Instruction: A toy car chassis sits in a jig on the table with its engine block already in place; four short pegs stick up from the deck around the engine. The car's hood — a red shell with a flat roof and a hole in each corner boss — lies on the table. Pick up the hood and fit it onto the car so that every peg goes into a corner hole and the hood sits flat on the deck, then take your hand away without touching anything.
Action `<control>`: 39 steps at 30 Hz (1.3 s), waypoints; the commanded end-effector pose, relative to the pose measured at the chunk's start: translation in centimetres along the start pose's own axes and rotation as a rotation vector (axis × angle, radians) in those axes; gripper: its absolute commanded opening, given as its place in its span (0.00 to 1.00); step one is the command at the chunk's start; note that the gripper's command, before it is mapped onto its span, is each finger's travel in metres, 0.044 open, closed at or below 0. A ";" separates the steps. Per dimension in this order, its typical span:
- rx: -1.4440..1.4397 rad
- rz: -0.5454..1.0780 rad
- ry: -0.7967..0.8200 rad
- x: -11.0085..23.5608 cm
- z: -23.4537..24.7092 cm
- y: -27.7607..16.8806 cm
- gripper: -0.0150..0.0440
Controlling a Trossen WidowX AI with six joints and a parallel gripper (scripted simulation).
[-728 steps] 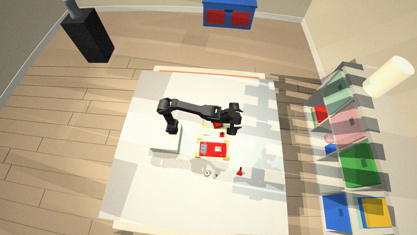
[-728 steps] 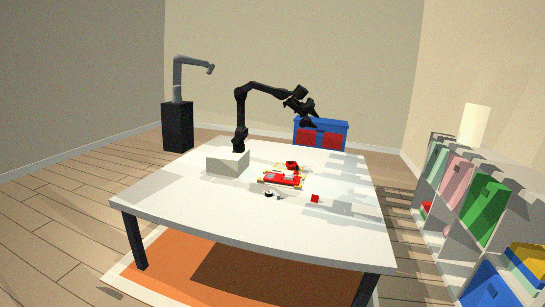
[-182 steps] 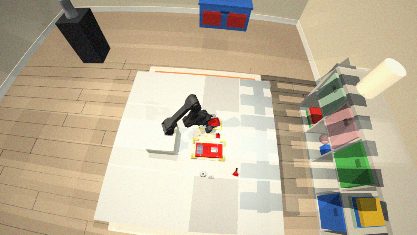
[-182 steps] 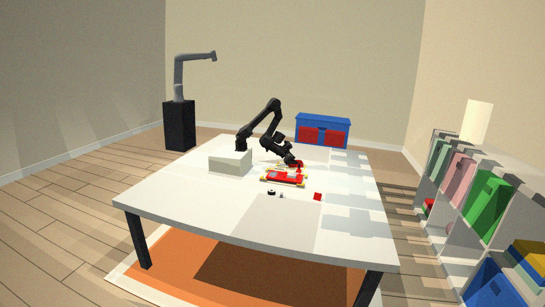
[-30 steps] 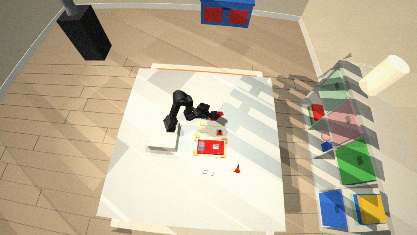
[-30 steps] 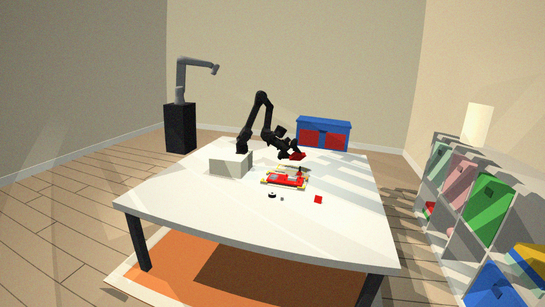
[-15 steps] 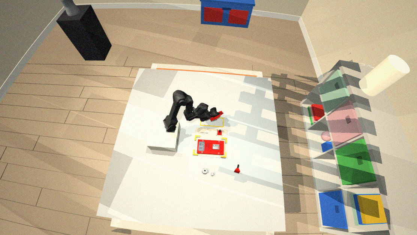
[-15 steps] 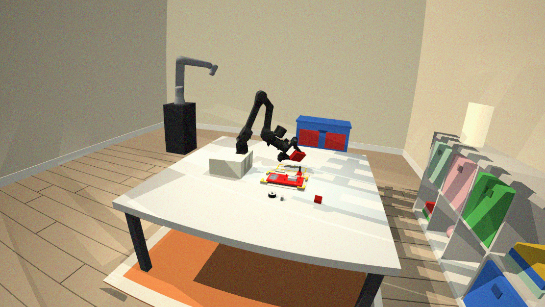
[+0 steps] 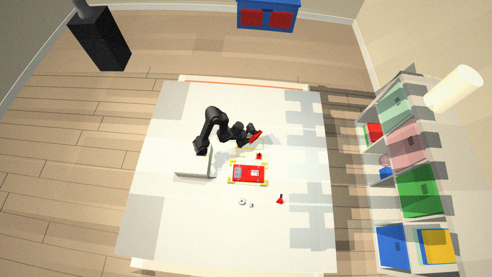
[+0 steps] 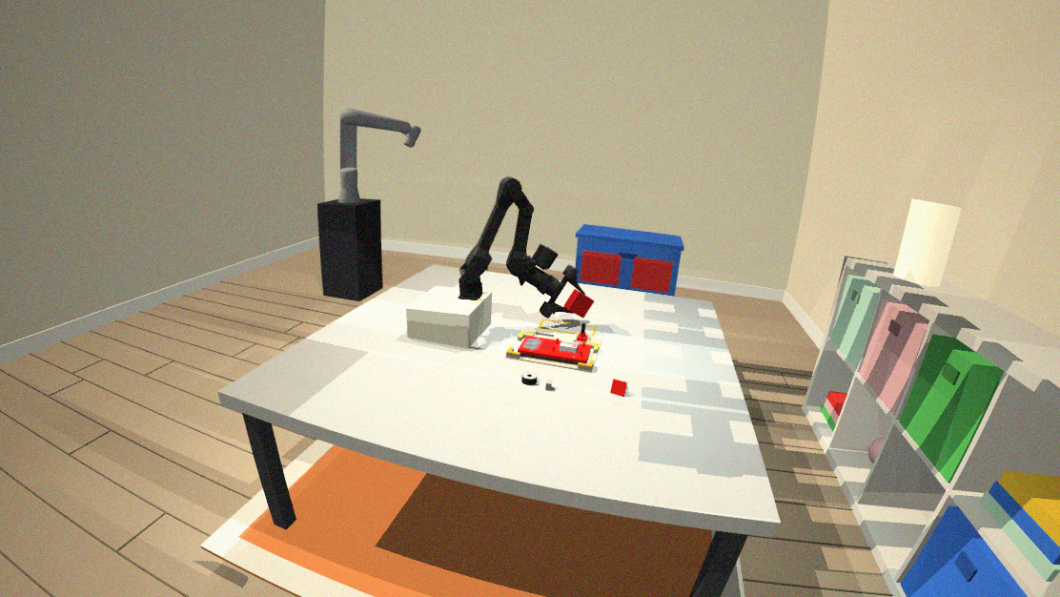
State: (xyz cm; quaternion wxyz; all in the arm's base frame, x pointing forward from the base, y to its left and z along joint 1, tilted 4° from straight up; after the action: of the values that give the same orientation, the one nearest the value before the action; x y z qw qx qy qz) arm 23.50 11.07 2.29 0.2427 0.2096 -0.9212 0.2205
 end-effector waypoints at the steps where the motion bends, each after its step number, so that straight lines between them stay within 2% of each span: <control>1: 0.112 0.006 0.002 0.0 0.2 0.1 0.25; 27: 0.886 0.000 0.010 -0.7 2.9 1.1 0.25; 33: 0.817 -0.003 0.006 -0.7 2.6 1.0 0.25; 39: 0.841 -0.007 0.007 -0.7 2.7 1.1 0.52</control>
State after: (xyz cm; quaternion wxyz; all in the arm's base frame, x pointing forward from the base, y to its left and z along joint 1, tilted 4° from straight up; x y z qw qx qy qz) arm 22.57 10.77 -0.56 0.1402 0.2922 -0.7507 0.5757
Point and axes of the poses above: the point midway between the two fingers, 35 mm back from their tips, its own x axis back along the fingers, its own z axis across the jaws, y = z × x, the point moved 9 cm from there along x, back along the fingers, and after that the axes turned 13 degrees about x, right-handed, at the moved point
